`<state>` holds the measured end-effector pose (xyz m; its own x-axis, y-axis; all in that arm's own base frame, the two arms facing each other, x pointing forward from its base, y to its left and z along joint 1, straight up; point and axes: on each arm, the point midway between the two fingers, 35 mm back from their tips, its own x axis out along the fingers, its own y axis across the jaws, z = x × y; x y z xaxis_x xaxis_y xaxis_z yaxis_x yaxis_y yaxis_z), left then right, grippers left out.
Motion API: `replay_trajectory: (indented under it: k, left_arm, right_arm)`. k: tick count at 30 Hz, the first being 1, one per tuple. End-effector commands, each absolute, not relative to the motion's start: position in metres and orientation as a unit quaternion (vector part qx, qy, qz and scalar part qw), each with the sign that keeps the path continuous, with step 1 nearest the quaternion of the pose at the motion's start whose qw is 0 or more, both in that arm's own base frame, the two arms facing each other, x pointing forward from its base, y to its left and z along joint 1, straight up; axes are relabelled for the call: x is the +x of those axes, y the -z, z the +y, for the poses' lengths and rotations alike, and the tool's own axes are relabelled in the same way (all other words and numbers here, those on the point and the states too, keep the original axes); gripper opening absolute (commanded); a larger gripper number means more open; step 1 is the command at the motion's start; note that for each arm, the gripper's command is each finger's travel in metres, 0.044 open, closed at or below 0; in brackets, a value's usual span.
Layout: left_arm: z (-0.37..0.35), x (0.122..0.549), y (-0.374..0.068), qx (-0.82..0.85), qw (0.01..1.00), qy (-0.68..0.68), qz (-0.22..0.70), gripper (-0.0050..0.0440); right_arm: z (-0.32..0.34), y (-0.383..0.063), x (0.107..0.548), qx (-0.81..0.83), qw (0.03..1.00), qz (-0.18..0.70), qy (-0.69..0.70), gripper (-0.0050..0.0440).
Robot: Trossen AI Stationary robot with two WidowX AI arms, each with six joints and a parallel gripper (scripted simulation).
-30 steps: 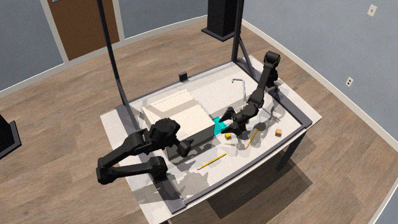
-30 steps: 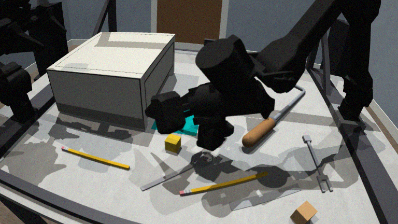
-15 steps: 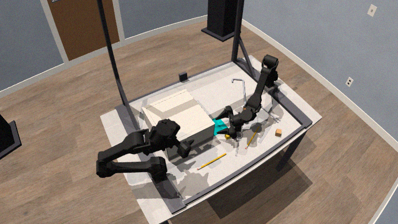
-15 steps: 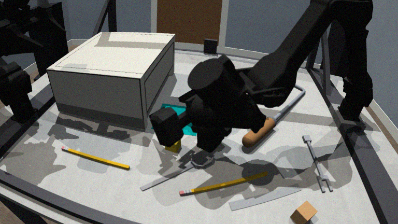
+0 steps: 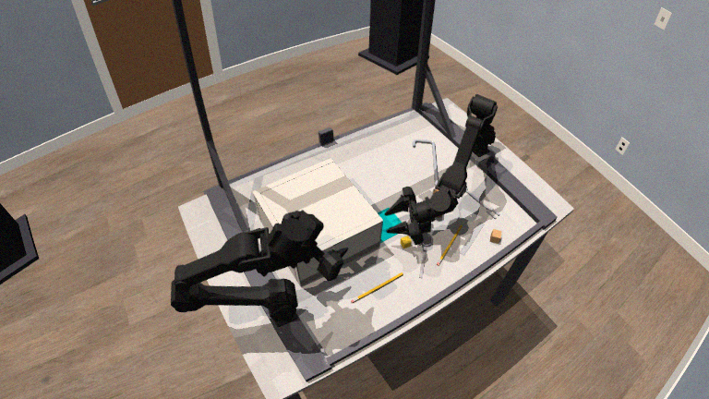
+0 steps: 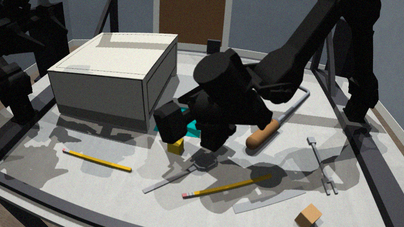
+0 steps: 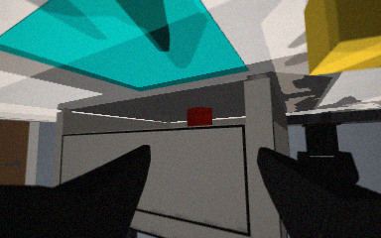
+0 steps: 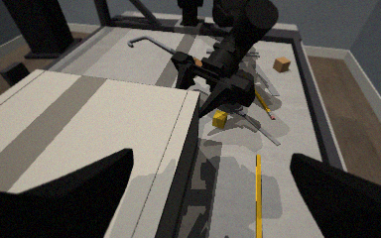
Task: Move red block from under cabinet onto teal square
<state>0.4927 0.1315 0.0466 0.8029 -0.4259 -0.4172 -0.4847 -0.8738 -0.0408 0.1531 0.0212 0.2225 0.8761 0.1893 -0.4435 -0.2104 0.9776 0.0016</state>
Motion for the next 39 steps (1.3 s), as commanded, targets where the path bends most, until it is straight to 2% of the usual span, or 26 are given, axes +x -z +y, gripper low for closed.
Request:
replay_trajectory:
  k: [1,6,8,15,21,31,39]
  left_arm:
    - [0.147,0.49,-0.092,-0.95,0.136,-0.177,0.218,0.0253]
    - [0.15,0.487,-0.102,-0.926,0.25,-0.172,0.223,0.0253]
    - [0.15,0.487,-0.102,-0.926,0.25,-0.172,0.223,0.0253]
    - [0.144,0.486,-0.102,-0.868,0.398,-0.163,0.249,0.0253]
    - [0.139,0.483,-0.099,-0.801,0.509,-0.155,0.275,0.0253]
    - [0.132,0.476,-0.094,-0.682,0.645,-0.136,0.316,0.0253]
    - [0.126,0.468,-0.089,-0.54,0.753,-0.106,0.359,0.0253]
  right_arm:
    - [0.017,-0.239,0.17,-0.026,0.97,0.221,-0.1,0.044]
    - [0.013,-0.253,0.215,-0.025,0.97,0.222,-0.095,0.044]
    - [0.013,-0.253,0.215,-0.025,0.97,0.222,-0.095,0.044]
    - [0.023,-0.26,0.277,-0.023,0.972,0.219,-0.088,0.044]
    - [0.037,-0.258,0.313,-0.02,0.973,0.215,-0.084,0.044]
    - [0.048,-0.255,0.333,-0.017,0.974,0.211,-0.082,0.044]
    - [0.048,-0.254,0.333,-0.018,0.974,0.21,-0.083,0.044]
